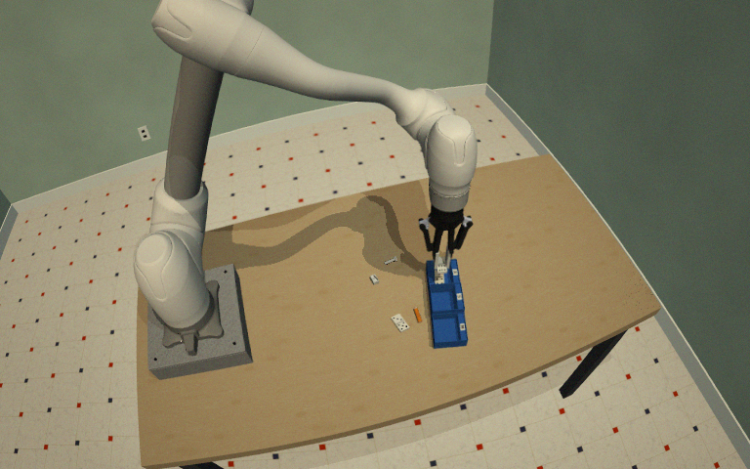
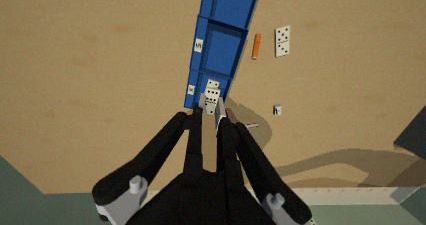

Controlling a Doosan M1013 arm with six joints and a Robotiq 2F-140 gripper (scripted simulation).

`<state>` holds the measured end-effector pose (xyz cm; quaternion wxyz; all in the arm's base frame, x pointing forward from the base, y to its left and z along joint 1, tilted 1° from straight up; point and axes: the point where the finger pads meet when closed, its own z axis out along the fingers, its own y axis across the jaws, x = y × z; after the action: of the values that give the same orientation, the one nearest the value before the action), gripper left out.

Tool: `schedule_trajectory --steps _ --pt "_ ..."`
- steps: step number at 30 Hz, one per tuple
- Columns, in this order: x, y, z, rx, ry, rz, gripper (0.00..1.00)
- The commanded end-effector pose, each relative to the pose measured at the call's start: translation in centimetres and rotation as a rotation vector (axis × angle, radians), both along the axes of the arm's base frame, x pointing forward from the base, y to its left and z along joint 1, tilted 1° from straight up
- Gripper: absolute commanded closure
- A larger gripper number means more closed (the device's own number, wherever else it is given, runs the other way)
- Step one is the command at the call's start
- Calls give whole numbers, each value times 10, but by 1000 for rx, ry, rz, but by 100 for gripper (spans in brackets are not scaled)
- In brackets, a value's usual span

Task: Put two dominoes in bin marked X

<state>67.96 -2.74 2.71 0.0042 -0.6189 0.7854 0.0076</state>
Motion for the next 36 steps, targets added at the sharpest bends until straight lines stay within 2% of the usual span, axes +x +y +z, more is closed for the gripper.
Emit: schedule_trajectory --steps 1,11,36 --pt "3 0 0 -6 6 -16 87" --pt "3 0 0 -6 6 -16 87" --pt "2 0 -44 -6 6 -16 87"
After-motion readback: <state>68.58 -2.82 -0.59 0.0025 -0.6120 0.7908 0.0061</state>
